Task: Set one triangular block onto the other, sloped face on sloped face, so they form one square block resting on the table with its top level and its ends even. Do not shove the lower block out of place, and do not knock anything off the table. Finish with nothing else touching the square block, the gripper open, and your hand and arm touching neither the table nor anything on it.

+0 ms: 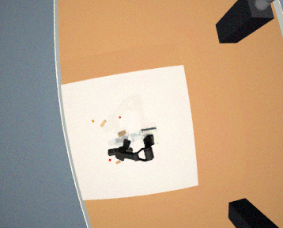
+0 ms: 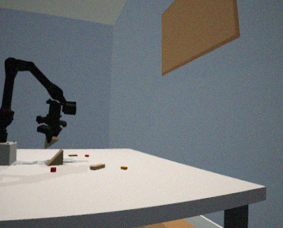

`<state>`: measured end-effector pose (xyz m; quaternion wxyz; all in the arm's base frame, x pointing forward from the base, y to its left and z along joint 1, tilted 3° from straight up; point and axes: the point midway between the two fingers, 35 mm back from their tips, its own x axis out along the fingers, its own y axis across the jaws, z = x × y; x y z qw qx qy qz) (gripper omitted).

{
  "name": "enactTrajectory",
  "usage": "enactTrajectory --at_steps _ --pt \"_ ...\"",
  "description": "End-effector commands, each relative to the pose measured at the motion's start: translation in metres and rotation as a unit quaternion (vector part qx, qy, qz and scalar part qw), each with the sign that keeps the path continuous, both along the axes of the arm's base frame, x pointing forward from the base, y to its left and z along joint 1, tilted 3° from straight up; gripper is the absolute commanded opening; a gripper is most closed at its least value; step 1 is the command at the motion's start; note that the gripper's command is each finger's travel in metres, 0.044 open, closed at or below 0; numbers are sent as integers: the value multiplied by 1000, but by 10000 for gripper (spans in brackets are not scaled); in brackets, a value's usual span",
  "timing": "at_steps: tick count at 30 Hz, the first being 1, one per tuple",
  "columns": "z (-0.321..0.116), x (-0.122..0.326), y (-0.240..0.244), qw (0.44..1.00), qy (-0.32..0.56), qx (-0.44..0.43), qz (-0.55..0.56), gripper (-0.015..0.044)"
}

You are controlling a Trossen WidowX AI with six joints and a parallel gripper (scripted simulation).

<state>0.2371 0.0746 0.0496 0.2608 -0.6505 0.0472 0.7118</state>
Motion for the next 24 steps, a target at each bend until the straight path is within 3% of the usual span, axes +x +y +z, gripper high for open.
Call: enactTrajectory --at_steps 1,24 --pt "3 2 1 998 -23 -25 60 0" --pt "17 7 8 915 -104 -146 361 0"
